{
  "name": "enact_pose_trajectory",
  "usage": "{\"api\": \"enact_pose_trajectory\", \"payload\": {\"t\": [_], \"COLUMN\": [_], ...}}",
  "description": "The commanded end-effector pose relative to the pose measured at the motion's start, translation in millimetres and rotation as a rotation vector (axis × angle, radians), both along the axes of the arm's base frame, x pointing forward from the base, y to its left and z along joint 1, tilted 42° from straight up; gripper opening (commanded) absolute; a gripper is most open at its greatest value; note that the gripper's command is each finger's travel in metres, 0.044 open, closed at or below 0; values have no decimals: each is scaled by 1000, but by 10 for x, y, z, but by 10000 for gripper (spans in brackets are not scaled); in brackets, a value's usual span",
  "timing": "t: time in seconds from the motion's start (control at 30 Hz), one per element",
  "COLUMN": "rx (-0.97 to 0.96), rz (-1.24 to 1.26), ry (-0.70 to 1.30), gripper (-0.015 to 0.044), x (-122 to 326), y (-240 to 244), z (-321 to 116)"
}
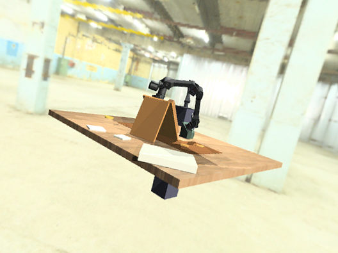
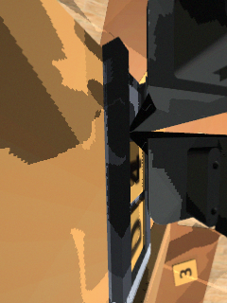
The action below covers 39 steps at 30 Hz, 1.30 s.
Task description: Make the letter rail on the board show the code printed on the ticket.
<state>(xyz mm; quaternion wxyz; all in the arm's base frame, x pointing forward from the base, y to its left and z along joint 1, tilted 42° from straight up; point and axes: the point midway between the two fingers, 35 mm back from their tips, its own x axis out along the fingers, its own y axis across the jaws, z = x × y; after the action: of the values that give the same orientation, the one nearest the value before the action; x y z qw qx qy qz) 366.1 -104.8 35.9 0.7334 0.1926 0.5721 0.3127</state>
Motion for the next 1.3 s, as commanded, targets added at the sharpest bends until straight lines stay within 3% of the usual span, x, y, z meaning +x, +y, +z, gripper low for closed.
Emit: {"api": "enact_pose_trajectory", "payload": {"t": [0.0, 1.27], "rx": [3, 4], "rz": [-3, -3], "ry": [2, 2], "gripper": [0, 0], "x": [-11, -39], "y": [11, 108], "z": [22, 97]}}
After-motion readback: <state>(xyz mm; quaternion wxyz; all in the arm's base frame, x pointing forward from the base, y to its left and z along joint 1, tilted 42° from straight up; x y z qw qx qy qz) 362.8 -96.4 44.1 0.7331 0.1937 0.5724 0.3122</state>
